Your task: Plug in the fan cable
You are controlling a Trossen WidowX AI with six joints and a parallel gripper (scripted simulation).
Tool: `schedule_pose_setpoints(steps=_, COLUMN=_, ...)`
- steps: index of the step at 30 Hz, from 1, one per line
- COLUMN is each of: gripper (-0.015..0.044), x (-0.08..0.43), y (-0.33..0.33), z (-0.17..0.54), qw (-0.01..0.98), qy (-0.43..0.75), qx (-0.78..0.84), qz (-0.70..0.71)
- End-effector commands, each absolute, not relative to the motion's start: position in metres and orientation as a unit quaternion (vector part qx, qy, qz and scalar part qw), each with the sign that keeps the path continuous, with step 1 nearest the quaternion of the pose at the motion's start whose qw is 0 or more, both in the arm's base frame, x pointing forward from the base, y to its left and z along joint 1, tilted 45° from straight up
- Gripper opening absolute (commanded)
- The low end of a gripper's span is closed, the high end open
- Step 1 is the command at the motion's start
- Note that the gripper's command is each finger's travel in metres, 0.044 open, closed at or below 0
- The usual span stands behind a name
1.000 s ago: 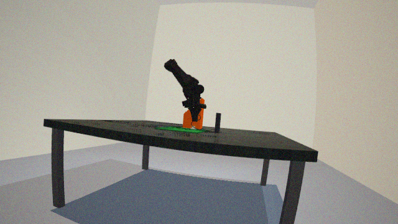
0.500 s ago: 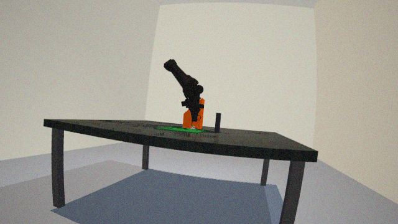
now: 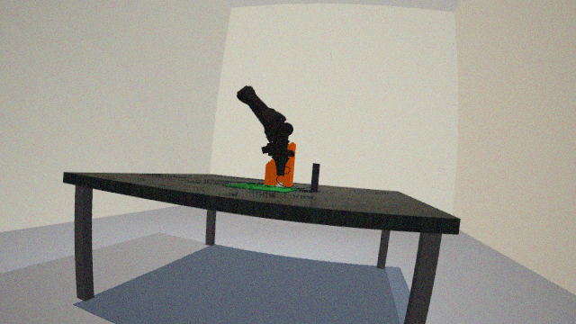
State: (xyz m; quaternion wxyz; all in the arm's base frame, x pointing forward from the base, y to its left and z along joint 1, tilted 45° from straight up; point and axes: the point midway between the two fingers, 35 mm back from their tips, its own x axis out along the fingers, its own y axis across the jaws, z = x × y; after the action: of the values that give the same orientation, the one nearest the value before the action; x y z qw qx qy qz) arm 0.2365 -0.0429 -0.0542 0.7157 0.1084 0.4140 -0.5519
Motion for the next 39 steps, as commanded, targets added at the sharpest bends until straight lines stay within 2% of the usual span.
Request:
schedule_pose_setpoints(steps=1, gripper=0.0, x=0.239, y=-0.043, z=-0.053, qw=0.716, qy=0.418, qx=0.104, qz=-0.549)
schedule_pose_setpoints(steps=39, gripper=0.0, x=0.238, y=-0.06, z=-0.069, qw=0.716, qy=0.417, qx=0.103, qz=-0.55)
